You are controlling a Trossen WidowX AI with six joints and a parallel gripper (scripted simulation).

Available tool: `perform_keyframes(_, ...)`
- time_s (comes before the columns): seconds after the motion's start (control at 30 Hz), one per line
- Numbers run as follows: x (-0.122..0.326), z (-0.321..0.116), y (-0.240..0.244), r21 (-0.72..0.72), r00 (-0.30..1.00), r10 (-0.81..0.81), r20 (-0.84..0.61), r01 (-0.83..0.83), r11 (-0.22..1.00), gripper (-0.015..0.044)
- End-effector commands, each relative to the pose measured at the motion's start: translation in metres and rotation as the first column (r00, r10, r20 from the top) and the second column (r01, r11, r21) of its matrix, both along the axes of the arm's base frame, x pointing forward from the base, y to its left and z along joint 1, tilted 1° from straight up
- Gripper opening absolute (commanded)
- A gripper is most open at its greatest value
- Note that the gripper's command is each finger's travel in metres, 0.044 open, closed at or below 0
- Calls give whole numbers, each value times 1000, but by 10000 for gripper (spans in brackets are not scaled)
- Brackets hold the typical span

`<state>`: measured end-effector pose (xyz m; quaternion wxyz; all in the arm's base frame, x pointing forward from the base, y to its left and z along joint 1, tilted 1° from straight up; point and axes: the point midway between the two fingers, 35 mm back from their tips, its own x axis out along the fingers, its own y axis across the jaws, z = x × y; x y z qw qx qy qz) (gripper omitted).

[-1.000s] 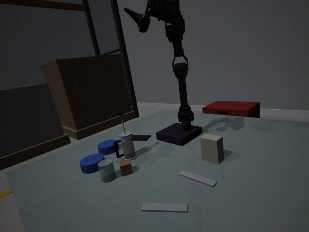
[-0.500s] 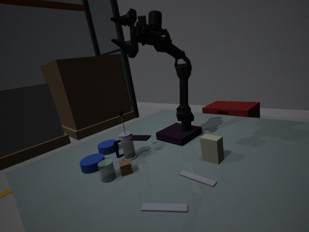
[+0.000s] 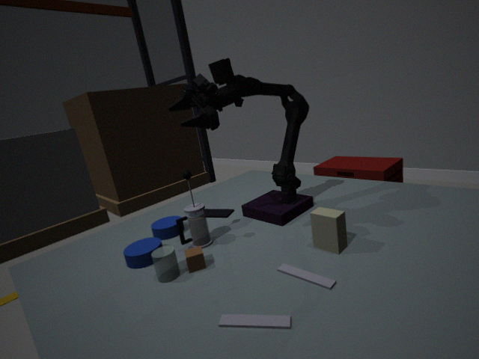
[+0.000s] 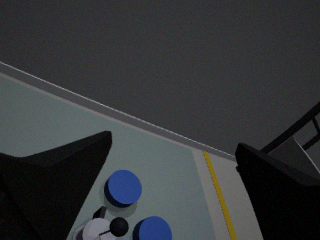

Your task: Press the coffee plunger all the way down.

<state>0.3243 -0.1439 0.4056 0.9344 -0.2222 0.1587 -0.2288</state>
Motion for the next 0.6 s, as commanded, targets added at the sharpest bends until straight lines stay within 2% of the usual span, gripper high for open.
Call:
perform_keyframes(0.0,-33,-67,-17,385,995,-93,-36,99,918,440)
perform_keyframes(0.07,-44,-89,-19,508,989,-136,-53,144,849,440)
perform_keyframes(0.13,-48,-98,-19,555,987,-152,-61,160,816,440)
perform_keyframes(0.27,-47,-112,-20,554,987,-151,-61,159,817,440)
perform_keyframes(0.43,-44,-152,-18,555,988,-145,-61,154,818,440)
perform_keyframes(0.57,-43,-156,-16,555,988,-139,-61,149,819,440)
